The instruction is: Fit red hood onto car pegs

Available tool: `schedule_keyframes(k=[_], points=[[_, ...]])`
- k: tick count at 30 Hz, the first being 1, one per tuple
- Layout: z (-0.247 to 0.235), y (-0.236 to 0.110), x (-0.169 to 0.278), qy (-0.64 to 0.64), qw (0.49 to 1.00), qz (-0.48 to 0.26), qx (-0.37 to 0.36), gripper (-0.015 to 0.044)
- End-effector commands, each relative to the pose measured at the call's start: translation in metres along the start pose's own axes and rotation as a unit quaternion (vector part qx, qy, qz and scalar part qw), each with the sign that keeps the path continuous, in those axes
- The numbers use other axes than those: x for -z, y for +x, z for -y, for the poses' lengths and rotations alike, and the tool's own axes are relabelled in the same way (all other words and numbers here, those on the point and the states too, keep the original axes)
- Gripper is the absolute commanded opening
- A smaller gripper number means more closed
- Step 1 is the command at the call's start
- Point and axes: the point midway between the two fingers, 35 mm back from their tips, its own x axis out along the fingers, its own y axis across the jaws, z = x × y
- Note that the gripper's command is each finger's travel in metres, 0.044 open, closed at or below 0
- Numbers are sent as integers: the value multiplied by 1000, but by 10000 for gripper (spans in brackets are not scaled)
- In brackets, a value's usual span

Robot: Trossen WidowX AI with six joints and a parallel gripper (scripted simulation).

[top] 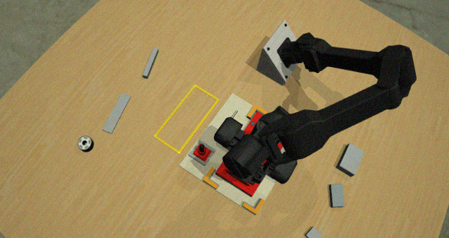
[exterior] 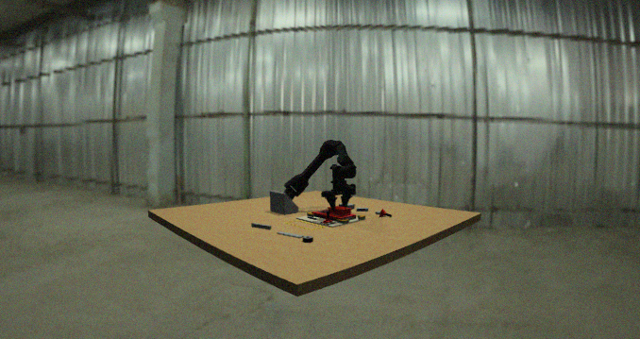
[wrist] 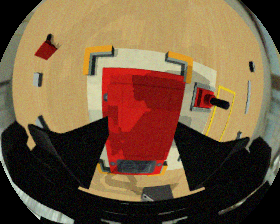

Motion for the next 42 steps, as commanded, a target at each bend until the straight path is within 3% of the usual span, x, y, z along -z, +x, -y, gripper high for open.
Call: schedule_keyframes(k=[1, 19, 36, 42], points=[[0, 2, 0, 2, 1000, 1, -3, 0], [0, 5, 1, 0, 1000, 0, 0, 0], [0, 5, 1, 0, 1000, 0, 0, 440], [0, 3, 0, 0, 1000, -2, 0, 440]])
